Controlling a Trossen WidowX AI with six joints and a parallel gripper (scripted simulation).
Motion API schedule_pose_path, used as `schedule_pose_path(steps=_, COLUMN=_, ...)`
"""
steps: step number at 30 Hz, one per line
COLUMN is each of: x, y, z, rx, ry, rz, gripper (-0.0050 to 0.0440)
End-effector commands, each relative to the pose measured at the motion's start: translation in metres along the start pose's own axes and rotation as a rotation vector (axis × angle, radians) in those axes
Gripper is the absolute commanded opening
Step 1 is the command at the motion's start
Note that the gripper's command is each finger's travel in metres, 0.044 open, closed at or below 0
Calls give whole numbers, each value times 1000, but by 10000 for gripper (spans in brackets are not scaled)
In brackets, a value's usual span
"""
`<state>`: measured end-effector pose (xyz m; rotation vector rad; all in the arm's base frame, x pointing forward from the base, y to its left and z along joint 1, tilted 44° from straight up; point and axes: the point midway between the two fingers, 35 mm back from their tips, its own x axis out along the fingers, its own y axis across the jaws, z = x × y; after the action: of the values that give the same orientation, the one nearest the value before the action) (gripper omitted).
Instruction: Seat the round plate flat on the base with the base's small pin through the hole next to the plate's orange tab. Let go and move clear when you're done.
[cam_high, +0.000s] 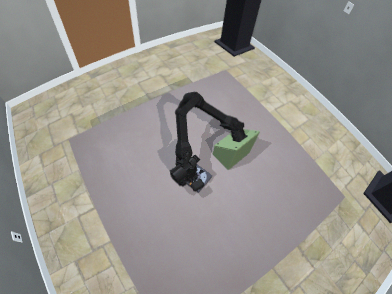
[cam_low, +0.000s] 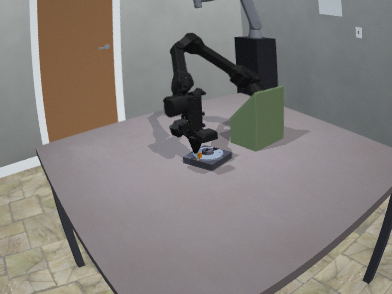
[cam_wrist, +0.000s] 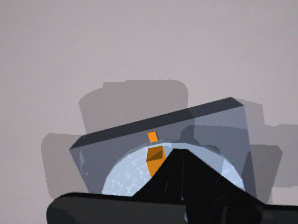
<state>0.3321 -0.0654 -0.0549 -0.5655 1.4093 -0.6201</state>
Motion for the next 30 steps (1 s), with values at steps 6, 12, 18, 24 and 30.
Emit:
schedule_pose_path(steps=6, x=-40, y=-3, z=8, rx=25, ry=-28, rz=14, gripper=-50)
schedule_pose_path(steps=12, x=-52, y=-3, z=5, rx=22, ry=-26, rz=11, gripper=-50)
schedule_pose_path(steps=18, x=-43, y=-2, z=3, rx=13, ry=-20, rz=8, gripper=-50)
schedule_pose_path(steps=24, x=-43, y=-2, z=3, rx=13, ry=-20, rz=8, gripper=-50)
schedule_pose_path(steps=30, x=-43, y=-2, z=3, rx=13, ry=-20, rz=8, gripper=-50)
